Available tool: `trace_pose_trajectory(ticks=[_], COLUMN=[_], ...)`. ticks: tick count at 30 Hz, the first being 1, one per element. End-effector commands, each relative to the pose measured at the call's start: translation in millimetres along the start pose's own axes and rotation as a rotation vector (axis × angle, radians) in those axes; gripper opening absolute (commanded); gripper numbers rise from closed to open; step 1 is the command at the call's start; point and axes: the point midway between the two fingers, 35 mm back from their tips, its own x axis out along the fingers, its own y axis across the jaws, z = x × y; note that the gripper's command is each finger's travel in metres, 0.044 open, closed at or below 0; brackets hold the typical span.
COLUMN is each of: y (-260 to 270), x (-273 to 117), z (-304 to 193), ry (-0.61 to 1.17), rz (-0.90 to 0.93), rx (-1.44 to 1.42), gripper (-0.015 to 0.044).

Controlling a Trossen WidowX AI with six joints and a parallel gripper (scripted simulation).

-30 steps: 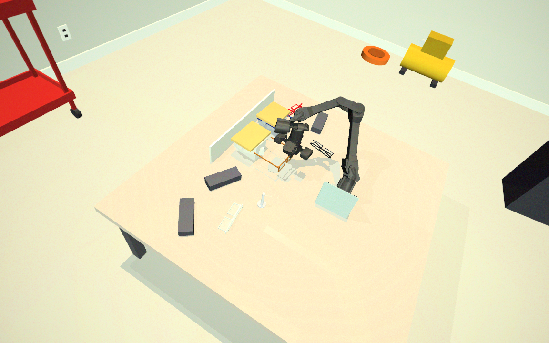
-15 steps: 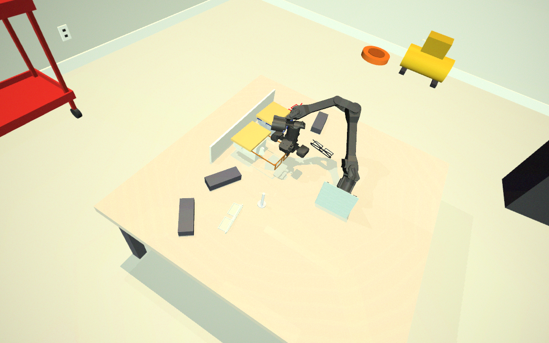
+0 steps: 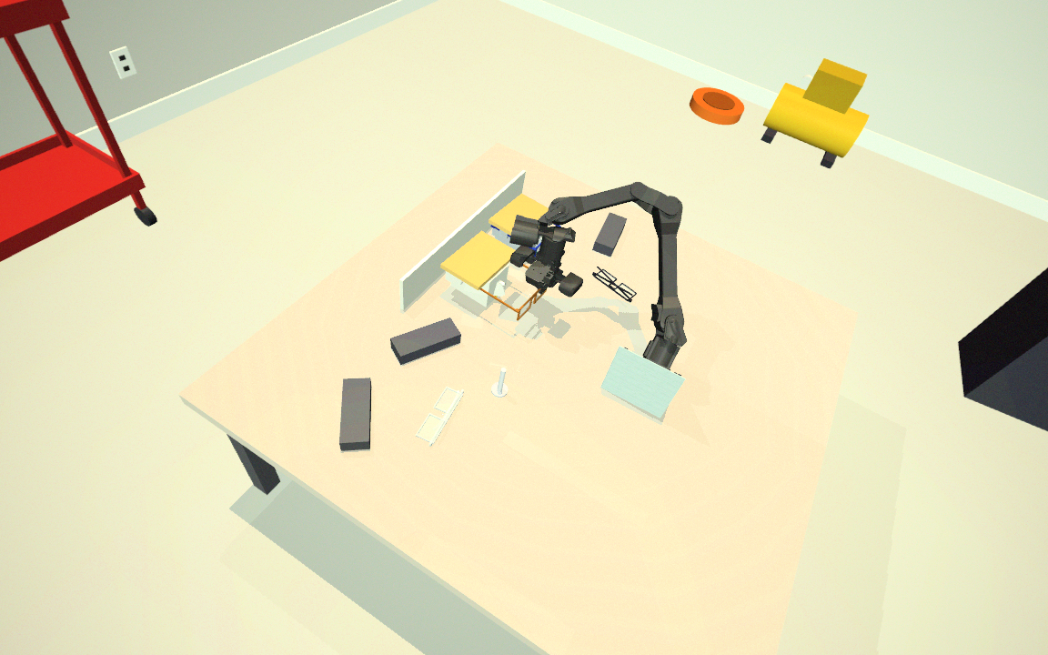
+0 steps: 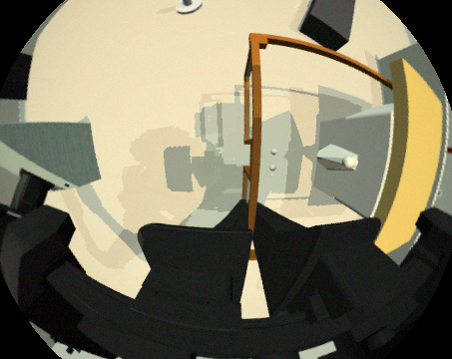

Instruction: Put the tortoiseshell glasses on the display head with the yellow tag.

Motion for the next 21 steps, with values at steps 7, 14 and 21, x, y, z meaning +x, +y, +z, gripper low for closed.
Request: trace_pose_trajectory(ticks=[7, 14, 21], y=[-16, -26, -36], x=[2, 2, 2], z=[0, 0, 0], ry=[0.006, 0.006, 0.006], rz=[0.001, 0.001, 0.001], rx=[-0.005, -0.005, -0.004], gripper=[0.0, 0.0, 0.0])
